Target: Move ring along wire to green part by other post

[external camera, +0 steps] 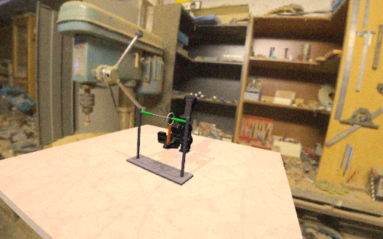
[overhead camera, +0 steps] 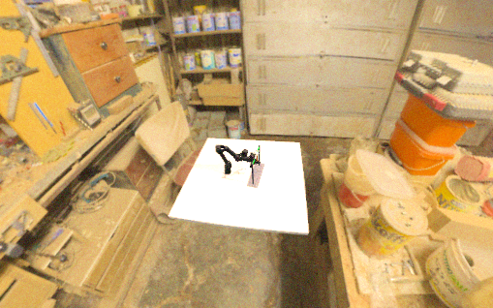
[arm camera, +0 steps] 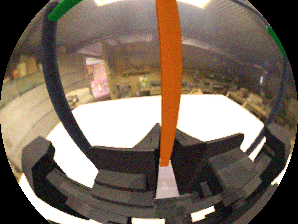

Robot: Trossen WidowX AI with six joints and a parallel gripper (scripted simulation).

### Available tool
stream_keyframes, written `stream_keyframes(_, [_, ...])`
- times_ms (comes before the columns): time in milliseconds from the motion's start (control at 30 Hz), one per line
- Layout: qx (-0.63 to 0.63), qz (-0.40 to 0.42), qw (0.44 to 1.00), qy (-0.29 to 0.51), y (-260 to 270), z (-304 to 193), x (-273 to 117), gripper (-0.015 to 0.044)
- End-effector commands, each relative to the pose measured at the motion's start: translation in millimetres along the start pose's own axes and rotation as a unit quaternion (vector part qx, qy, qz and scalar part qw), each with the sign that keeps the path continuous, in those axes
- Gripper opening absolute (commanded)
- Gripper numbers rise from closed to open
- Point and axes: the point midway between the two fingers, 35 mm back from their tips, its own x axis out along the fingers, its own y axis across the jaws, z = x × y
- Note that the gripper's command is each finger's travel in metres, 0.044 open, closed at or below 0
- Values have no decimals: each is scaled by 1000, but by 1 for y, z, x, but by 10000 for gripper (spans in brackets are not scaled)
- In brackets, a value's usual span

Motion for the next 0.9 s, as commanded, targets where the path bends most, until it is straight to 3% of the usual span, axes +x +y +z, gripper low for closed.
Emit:
stream_keyframes(0, [5,-4,1000,-4,6,3,1,-150])
stream_keyframes(867, [5,2,1000,-3,30,3,2,-150])
